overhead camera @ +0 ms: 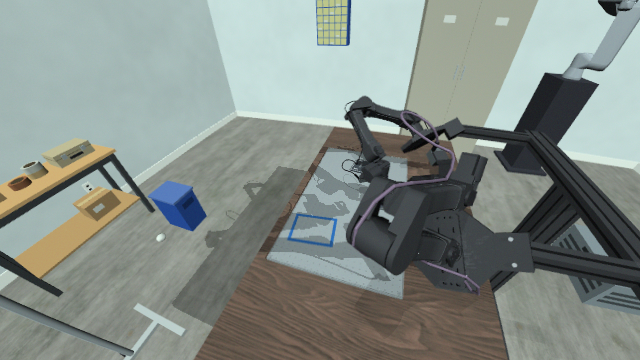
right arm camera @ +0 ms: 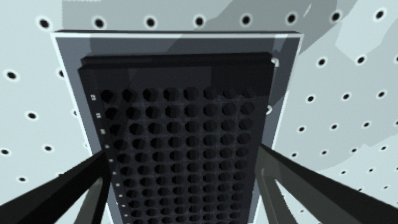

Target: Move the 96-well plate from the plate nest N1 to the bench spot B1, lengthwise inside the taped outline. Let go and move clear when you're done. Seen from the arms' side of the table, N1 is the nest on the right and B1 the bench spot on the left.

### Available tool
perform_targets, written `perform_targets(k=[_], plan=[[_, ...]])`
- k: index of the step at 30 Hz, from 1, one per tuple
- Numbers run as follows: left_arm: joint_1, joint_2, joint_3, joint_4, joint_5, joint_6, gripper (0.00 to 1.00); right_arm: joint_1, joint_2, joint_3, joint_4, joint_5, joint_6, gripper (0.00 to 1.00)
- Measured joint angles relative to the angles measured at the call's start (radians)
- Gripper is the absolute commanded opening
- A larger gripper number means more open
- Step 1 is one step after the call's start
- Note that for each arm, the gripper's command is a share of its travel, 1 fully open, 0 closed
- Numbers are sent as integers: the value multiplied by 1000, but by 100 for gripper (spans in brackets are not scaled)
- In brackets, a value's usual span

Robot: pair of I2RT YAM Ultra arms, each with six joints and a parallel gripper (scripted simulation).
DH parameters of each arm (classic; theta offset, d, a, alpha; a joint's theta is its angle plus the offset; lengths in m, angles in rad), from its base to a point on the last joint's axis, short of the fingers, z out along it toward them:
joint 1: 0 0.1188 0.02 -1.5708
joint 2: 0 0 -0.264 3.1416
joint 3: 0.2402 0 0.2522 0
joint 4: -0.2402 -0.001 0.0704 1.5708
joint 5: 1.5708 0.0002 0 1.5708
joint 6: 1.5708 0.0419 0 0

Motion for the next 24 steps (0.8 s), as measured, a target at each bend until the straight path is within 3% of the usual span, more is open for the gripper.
perform_targets(k=[24], plan=[[0, 0, 0, 0, 0, 0, 100, 33, 0, -44, 77, 0, 25, 78]])
